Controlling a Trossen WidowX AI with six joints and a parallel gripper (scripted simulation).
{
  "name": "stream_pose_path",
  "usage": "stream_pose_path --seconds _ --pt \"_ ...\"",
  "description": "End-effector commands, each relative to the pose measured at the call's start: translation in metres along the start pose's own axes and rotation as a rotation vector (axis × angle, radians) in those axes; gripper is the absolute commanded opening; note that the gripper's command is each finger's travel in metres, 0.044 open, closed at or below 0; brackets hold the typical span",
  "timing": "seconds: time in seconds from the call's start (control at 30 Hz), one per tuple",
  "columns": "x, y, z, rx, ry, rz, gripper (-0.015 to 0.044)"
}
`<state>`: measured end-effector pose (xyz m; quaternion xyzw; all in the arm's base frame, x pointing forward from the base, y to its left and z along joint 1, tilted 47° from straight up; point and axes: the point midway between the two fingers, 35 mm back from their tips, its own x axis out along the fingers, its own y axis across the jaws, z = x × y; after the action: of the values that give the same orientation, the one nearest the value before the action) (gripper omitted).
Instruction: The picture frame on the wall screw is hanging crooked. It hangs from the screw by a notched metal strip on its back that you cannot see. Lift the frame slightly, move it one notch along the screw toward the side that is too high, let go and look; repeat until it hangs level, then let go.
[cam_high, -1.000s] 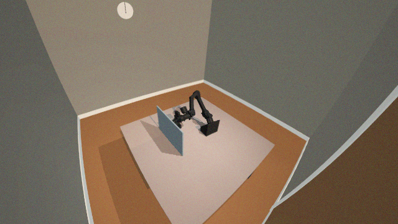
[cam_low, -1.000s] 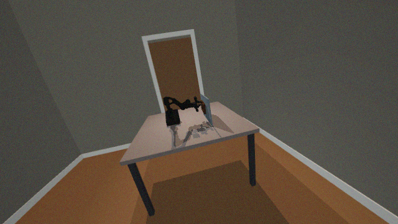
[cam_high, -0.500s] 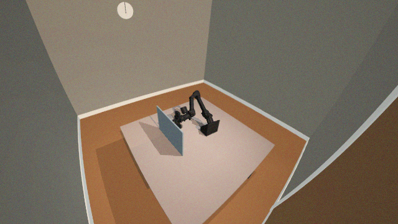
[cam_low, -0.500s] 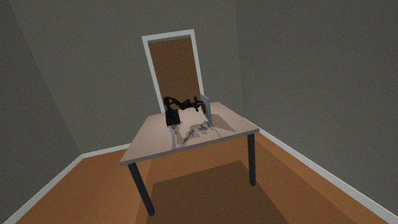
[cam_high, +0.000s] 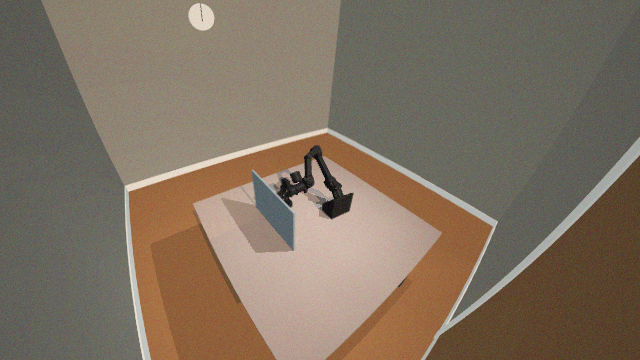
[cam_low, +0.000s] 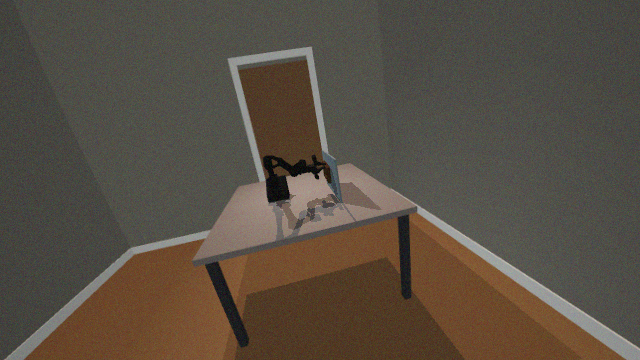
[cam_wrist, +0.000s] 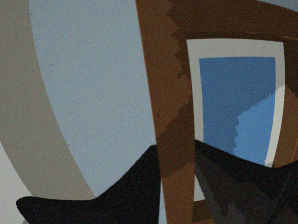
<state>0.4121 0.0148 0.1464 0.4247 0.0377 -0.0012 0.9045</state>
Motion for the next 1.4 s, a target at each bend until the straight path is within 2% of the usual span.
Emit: stream_pose_path --seconds 0.0,1.37 --pt "0.0000 0.0038 -0.0021 0.001 0.005 0.012 0.0000" --pt "0.0001 0.0024 -0.0028 0.001 0.005 0.012 0.0000"
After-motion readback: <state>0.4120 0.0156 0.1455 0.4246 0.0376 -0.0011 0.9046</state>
